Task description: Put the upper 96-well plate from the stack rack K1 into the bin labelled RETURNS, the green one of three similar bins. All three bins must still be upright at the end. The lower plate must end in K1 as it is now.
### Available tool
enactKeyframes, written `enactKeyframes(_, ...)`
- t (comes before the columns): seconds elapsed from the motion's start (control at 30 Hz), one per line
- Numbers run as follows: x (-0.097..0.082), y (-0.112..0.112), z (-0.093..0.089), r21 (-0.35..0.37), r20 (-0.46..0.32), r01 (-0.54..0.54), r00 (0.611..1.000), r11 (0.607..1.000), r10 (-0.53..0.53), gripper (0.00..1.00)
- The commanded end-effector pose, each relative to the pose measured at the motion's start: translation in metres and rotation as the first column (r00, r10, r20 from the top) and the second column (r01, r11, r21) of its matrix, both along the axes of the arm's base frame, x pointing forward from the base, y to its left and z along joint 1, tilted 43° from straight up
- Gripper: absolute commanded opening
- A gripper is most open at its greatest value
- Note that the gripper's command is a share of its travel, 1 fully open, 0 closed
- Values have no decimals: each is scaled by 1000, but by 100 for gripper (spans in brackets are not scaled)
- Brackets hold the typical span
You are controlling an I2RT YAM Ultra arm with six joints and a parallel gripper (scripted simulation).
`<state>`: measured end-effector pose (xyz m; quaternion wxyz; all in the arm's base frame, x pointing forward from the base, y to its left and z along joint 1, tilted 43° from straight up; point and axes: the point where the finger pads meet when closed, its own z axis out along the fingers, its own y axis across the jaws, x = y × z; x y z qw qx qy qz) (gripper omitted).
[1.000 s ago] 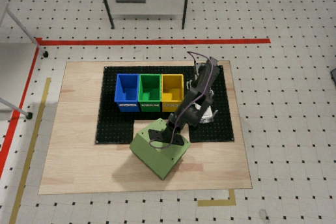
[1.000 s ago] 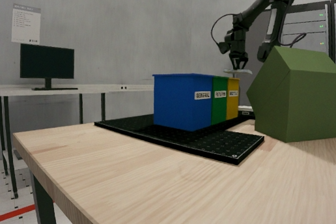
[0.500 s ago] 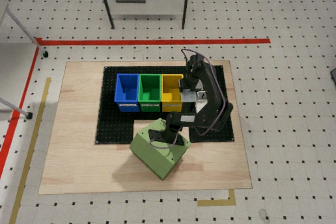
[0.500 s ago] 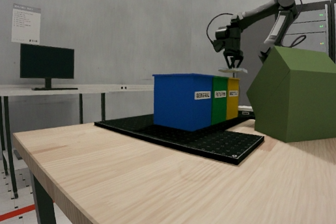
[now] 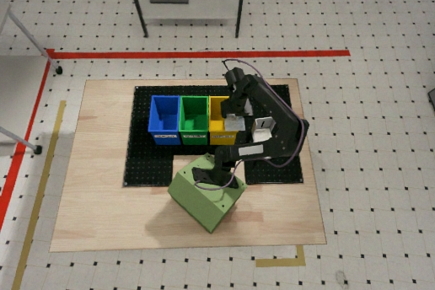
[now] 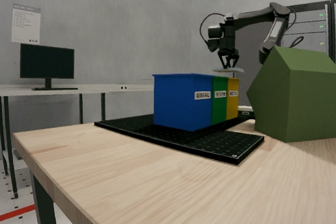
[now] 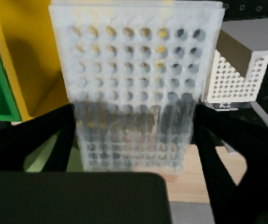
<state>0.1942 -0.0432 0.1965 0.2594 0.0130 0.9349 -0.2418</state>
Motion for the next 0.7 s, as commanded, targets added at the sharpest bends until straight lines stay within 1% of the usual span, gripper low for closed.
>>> enactKeyframes(0.0,3,6,5,-7,32,65,997,998,-64,0)
enactKeyframes(0.07,6,12,3,-7,32,64,997,998,-64,0)
enactKeyframes(0.13,6,12,3,-7,32,64,997,998,-64,0)
enactKeyframes(0.63,26,56,-14,-7,34,62,998,998,-62,0)
enactKeyframes(0.67,26,56,-14,-7,34,62,998,998,-62,0)
